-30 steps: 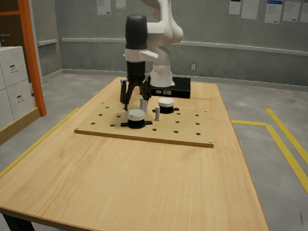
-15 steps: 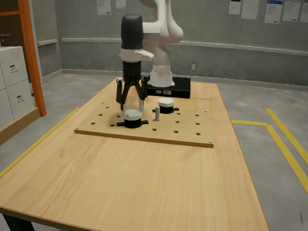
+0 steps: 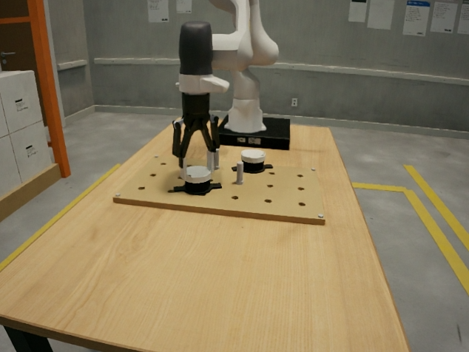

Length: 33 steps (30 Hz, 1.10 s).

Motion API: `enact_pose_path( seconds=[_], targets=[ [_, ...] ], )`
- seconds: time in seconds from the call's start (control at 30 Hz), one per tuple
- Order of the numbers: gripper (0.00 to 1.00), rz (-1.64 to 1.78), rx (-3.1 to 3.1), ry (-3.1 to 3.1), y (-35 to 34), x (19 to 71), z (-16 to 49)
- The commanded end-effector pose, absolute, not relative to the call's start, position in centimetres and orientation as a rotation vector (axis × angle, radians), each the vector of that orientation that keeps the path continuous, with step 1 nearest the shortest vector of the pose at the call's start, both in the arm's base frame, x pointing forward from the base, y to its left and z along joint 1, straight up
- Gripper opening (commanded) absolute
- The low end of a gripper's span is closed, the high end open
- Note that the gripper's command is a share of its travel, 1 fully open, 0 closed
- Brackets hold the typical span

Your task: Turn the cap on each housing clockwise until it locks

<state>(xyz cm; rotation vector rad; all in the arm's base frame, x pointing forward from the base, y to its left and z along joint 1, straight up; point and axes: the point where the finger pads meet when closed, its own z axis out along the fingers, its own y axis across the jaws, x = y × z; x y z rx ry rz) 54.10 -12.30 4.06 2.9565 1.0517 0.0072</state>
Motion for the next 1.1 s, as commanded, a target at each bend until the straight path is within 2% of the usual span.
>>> enact_pose_path(
  seconds=[0.0,1.07],
  targets=[
    [0.1,0.0,2.956,1.07,-12.8,53.9,3.9],
    [0.1,0.0,2.955,1.07,-14.1,53.7,3.9]
  ],
)
